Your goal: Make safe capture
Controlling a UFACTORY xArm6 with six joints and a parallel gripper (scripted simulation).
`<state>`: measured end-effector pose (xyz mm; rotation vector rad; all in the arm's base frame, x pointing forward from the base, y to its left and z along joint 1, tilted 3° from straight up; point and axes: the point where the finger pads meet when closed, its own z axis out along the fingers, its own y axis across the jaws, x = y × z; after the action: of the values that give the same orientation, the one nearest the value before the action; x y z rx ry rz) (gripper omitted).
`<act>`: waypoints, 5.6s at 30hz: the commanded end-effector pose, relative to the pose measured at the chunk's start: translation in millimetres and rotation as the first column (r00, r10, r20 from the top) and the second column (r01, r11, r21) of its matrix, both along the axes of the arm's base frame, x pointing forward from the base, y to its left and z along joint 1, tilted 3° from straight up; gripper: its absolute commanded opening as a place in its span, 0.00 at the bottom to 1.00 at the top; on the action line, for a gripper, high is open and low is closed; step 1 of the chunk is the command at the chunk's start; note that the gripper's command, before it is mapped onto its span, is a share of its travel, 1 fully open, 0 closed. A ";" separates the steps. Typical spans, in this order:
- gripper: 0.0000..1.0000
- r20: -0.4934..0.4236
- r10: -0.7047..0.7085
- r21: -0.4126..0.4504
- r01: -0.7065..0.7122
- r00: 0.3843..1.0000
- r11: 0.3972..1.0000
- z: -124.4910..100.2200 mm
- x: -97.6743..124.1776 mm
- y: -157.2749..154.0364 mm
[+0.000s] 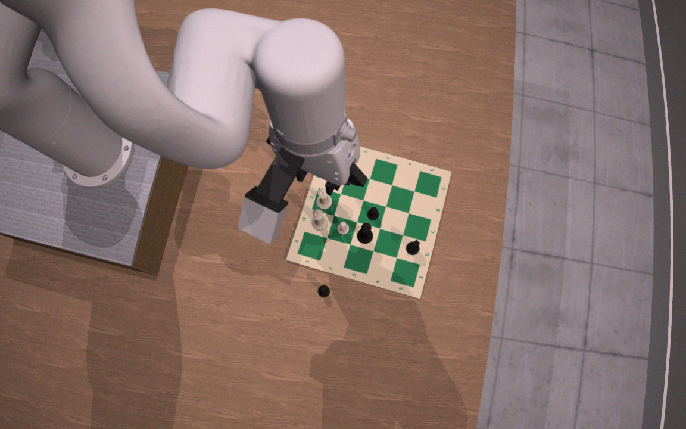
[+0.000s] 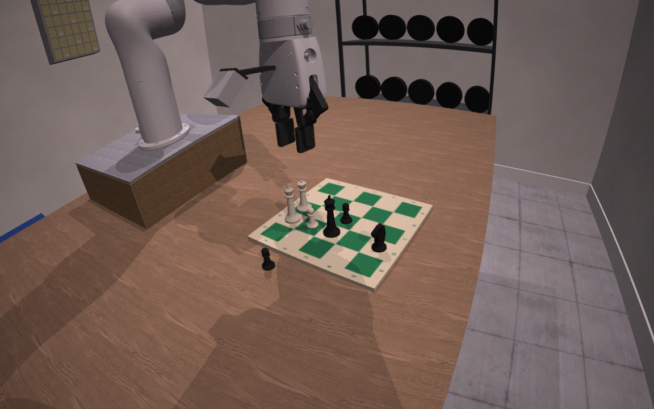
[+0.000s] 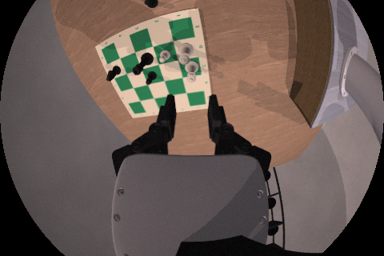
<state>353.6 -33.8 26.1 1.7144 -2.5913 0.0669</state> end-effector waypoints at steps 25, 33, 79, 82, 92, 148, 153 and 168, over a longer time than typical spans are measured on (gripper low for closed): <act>0.42 0.004 0.001 0.000 -0.001 1.000 1.000 0.9 1.3 0.5; 0.42 0.004 0.001 0.000 -0.001 1.000 1.000 -2.7 1.4 0.3; 0.42 0.003 0.001 0.000 -0.001 1.000 1.000 -50.0 1.5 -2.3; 0.42 0.003 0.001 0.000 -0.001 1.000 1.000 -50.6 1.5 -2.3; 0.42 0.003 0.001 0.000 -0.001 1.000 1.000 -50.7 1.5 -2.3; 0.42 0.003 0.001 0.000 -0.001 1.000 1.000 -50.7 2.9 -2.5; 0.42 0.003 0.001 0.000 -0.001 1.000 1.000 -50.7 2.9 -2.5; 0.42 0.003 0.001 0.000 -0.001 1.000 1.000 -50.7 2.9 -2.5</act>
<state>355.1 -36.2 -25.4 1.7161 -2.5903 0.0670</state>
